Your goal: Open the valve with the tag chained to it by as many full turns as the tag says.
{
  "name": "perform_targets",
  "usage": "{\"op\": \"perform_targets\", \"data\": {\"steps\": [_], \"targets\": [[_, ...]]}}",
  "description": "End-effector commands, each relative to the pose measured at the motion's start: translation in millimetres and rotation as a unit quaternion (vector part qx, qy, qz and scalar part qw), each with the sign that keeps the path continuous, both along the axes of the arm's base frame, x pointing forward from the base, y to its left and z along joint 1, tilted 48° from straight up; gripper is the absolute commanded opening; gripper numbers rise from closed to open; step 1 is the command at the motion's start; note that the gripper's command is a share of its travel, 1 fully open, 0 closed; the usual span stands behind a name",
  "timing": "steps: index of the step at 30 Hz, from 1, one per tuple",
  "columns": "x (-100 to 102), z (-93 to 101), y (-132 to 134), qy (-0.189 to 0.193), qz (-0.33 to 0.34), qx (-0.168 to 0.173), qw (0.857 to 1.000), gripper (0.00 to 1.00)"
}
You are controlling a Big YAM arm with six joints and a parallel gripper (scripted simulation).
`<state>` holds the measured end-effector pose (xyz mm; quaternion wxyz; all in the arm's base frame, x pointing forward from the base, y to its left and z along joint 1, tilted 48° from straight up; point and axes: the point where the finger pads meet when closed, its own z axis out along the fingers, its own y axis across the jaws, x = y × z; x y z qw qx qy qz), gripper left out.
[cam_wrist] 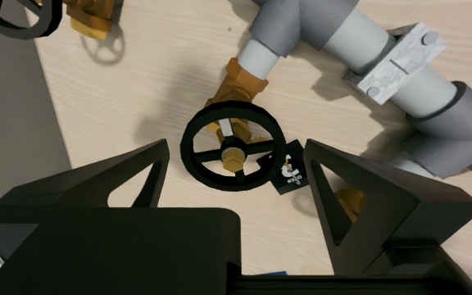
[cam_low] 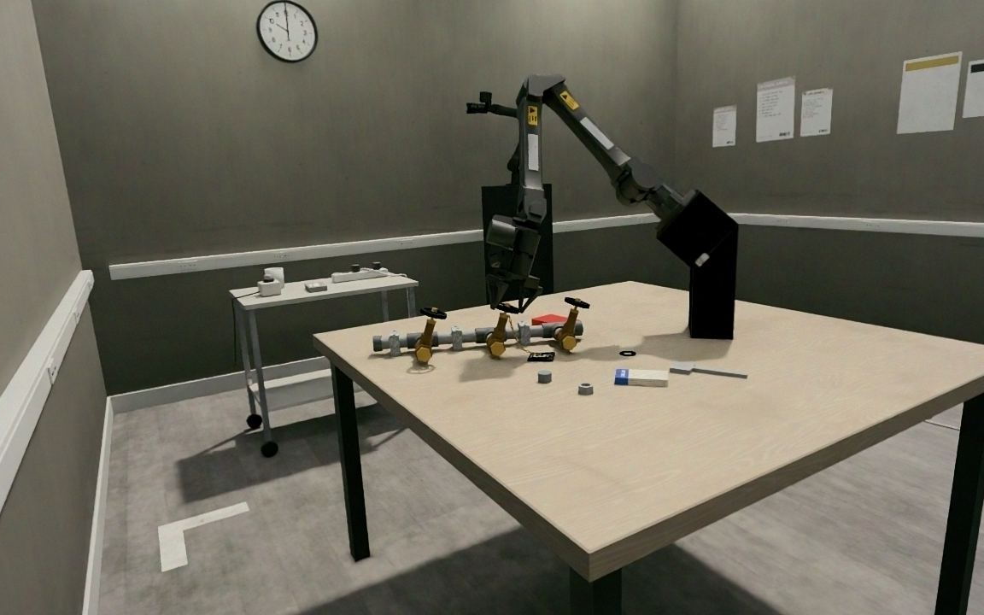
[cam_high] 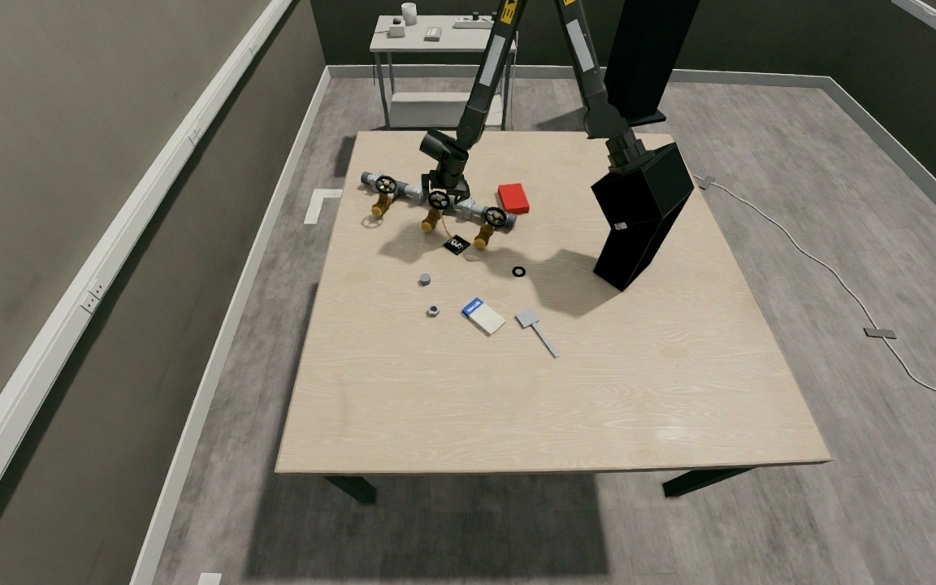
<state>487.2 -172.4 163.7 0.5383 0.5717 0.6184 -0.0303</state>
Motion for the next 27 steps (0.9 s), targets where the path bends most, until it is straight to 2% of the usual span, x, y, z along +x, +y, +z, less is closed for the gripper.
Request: {"op": "perform_targets", "data": {"steps": [1, 2, 4, 5, 27], "targets": [[7.8, 13.1, -2.6, -0.026, -0.012, 0.015, 0.999, 1.00], [7.8, 13.0, -2.6, -0.026, -0.012, 0.015, 0.999, 0.00], [8.1, 13.6, -2.7, -0.027, -0.012, 0.015, 0.999, 0.00], [1.6, 5.1, -2.3, -0.019, -0.014, 0.015, 1.000, 0.00], [1.6, 5.5, -2.5, -0.022, -0.014, 0.014, 1.000, 0.00]]}}
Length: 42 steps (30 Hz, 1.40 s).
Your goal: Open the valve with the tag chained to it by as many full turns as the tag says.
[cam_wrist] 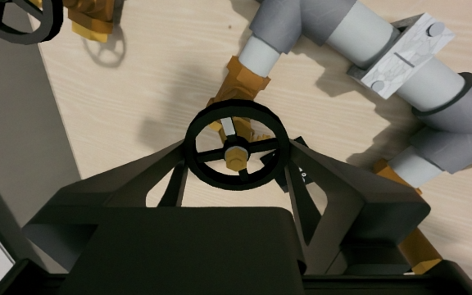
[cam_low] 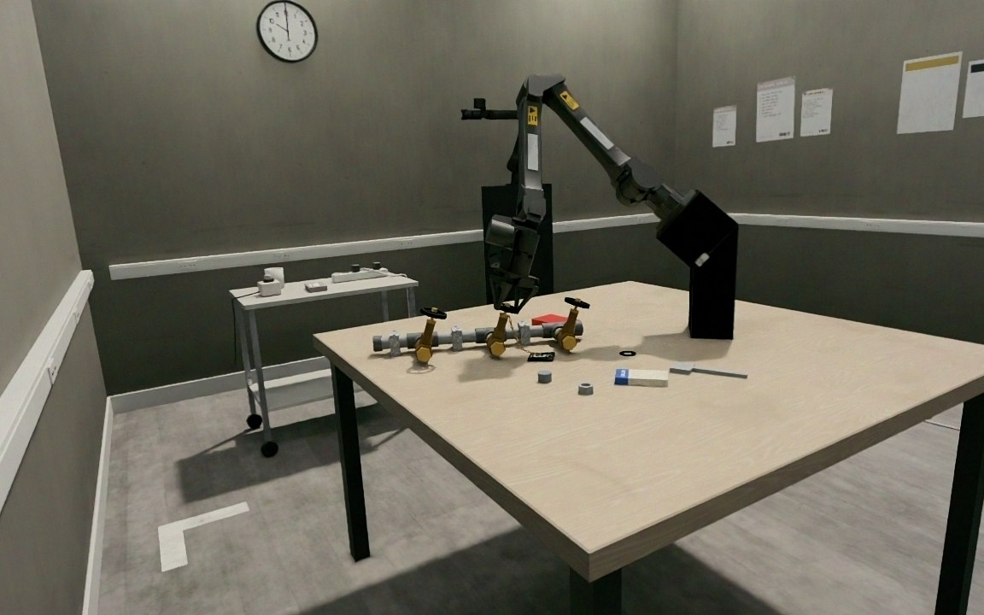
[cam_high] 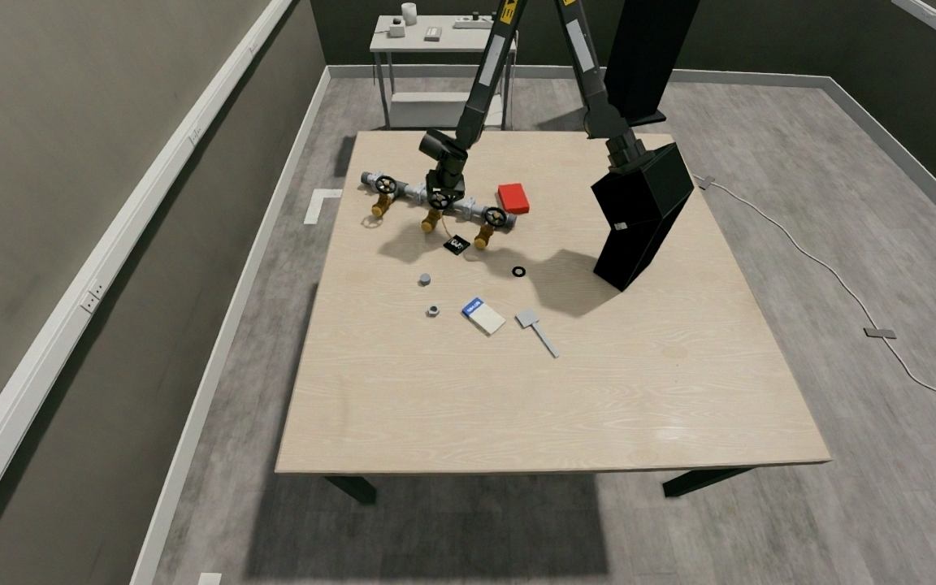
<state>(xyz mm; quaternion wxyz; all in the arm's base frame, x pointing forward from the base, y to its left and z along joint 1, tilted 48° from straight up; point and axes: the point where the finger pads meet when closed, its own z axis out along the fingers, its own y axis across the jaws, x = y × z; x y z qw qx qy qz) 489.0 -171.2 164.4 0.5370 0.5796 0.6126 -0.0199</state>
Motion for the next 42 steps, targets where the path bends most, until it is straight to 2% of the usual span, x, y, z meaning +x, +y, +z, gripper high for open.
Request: {"op": "perform_targets", "data": {"steps": [1, 4, 14, 16, 20, 24, 28, 31, 33, 37, 42], "targets": [[-0.2, 4.8, -3.7, -0.013, -0.011, 0.003, 1.000, 0.00], [-0.2, 4.8, -3.7, -0.010, -0.009, 0.000, 1.000, 0.00], [-0.2, 4.9, -3.6, 0.040, 0.022, -0.048, 0.998, 0.00], [-0.2, 4.9, -3.6, 0.040, 0.022, -0.048, 0.998, 0.00], [-0.2, 4.9, -3.6, 0.079, 0.048, -0.086, 0.992, 0.00], [0.3, 5.8, -3.7, 0.129, 0.080, -0.137, 0.979, 0.00], [1.0, 7.0, -3.7, 0.189, 0.120, -0.199, 0.954, 0.00], [1.1, 7.0, -3.6, 0.242, 0.154, -0.250, 0.925, 0.00], [1.1, 7.0, -3.6, 0.242, 0.154, -0.250, 0.925, 0.00], [1.4, 6.9, -3.3, 0.315, 0.201, -0.321, 0.870, 0.00], [1.6, 6.8, -3.0, 0.386, 0.247, -0.387, 0.800, 0.00]]}}
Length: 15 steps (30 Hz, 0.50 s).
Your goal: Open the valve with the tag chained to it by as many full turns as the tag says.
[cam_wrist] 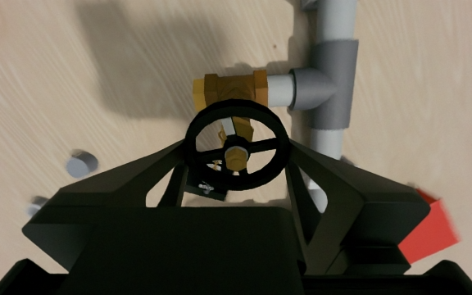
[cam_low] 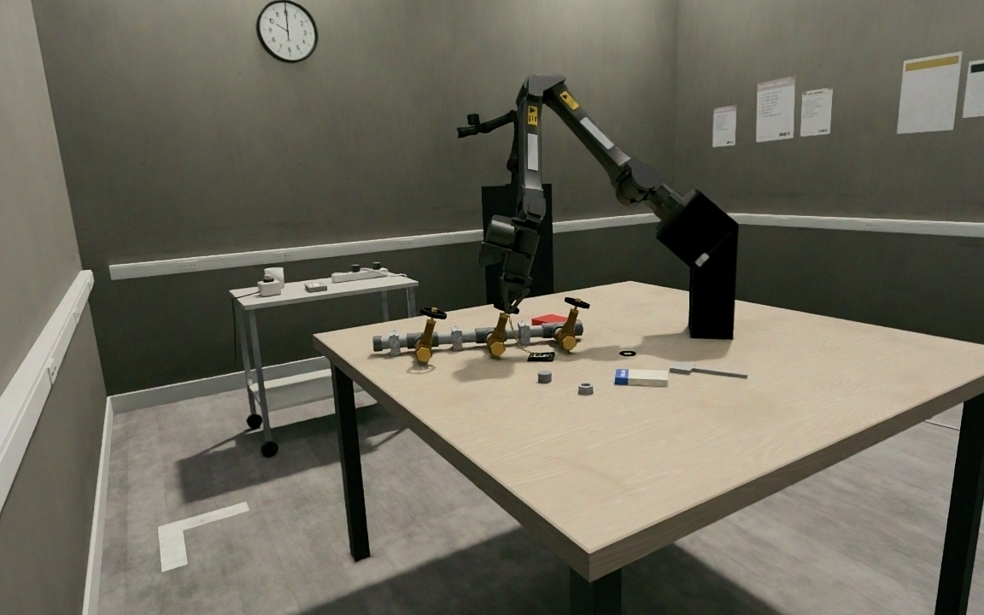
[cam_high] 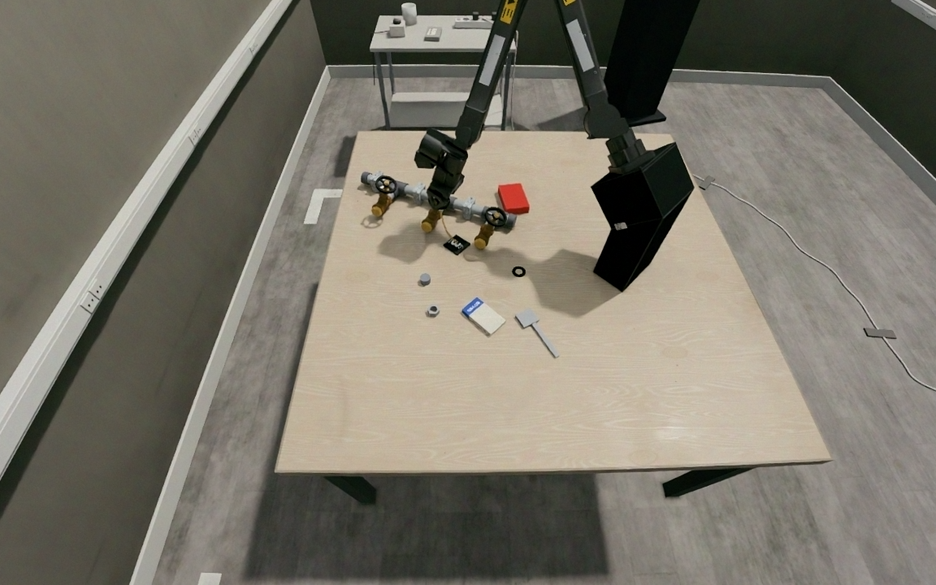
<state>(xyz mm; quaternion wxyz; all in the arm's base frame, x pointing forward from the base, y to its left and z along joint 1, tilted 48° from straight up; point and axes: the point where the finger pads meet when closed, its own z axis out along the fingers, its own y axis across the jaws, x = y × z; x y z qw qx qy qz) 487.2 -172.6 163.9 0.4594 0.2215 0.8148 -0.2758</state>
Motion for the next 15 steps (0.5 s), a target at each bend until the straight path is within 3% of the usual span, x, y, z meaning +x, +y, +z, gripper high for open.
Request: {"op": "perform_targets", "data": {"steps": [1, 6, 8, 9, 15], "targets": [[3.4, 7.3, -1.5, 0.104, 0.074, -0.115, 0.985, 0.00], [3.5, 7.2, -1.4, 0.184, 0.124, -0.191, 0.956, 0.00], [3.5, 7.2, -1.4, 0.184, 0.124, -0.191, 0.956, 0.00], [1.9, 4.9, -1.1, 0.224, 0.149, -0.228, 0.936, 0.00], [1.9, 4.7, -1.1, 0.311, 0.204, -0.311, 0.875, 0.00]]}}
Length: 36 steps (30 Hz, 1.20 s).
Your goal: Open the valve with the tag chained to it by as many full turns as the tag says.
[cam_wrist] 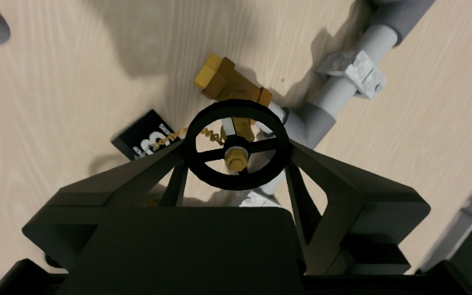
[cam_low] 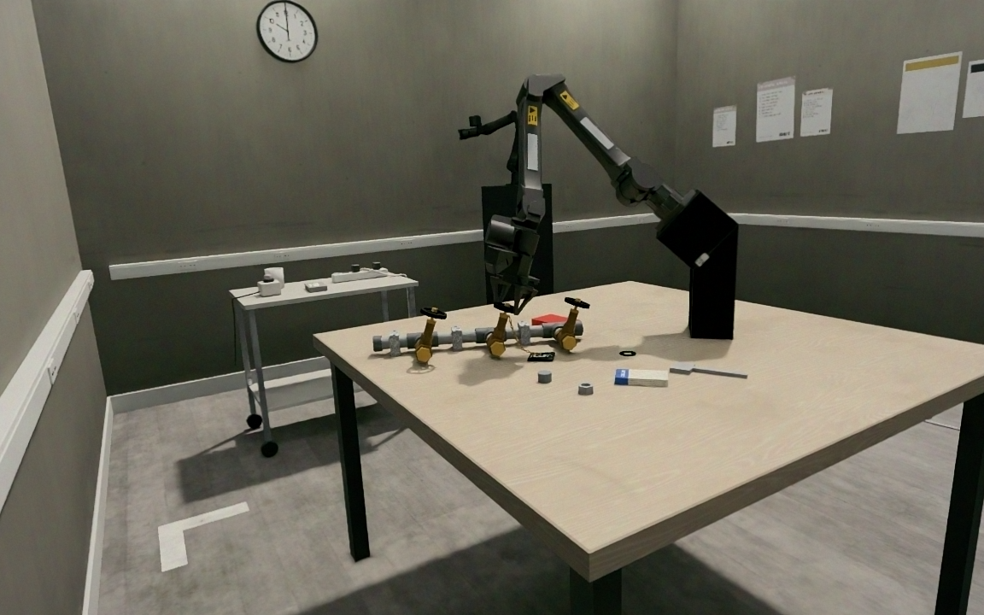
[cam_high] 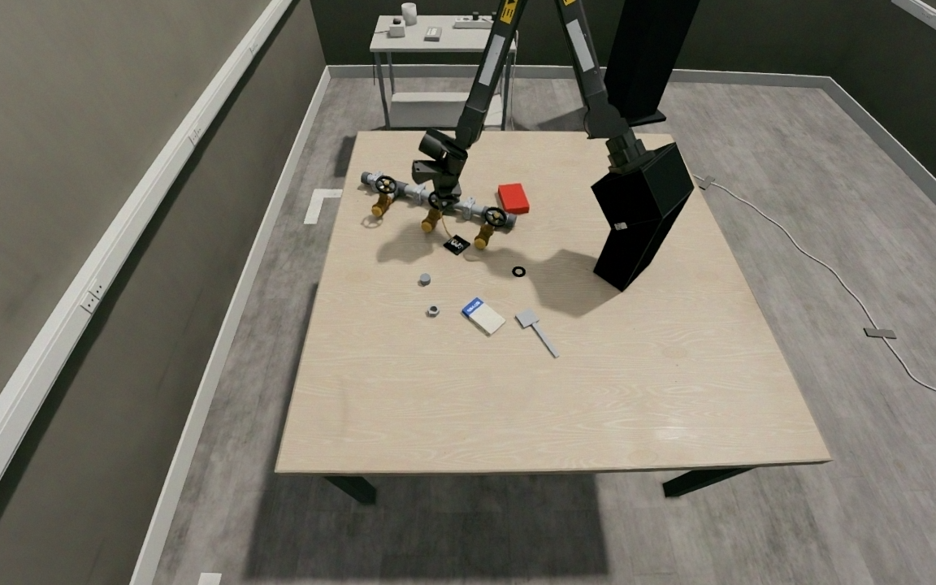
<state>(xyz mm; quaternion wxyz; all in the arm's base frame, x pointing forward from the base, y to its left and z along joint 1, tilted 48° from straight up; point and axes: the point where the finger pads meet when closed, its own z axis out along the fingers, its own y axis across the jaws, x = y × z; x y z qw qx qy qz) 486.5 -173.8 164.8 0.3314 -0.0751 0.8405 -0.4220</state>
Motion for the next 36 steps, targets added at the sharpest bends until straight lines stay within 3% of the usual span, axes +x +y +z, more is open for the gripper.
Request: {"op": "perform_targets", "data": {"steps": [1, 8, 10, 11, 19, 25, 36], "targets": [[2.6, 3.8, 0.2, 0.106, 0.077, -0.112, 0.985, 0.00], [2.6, 3.7, 0.2, 0.215, 0.145, -0.215, 0.942, 0.00], [2.6, 3.7, 0.2, 0.215, 0.145, -0.215, 0.942, 0.00], [2.6, 3.7, 0.2, 0.253, 0.170, -0.252, 0.919, 0.00], [2.6, 3.3, 0.2, 0.357, 0.237, -0.352, 0.833, 0.00], [2.6, 3.2, 0.2, 0.375, 0.248, -0.368, 0.814, 0.00], [1.9, 1.9, 0.3, 0.380, 0.251, -0.370, 0.810, 0.00]]}}
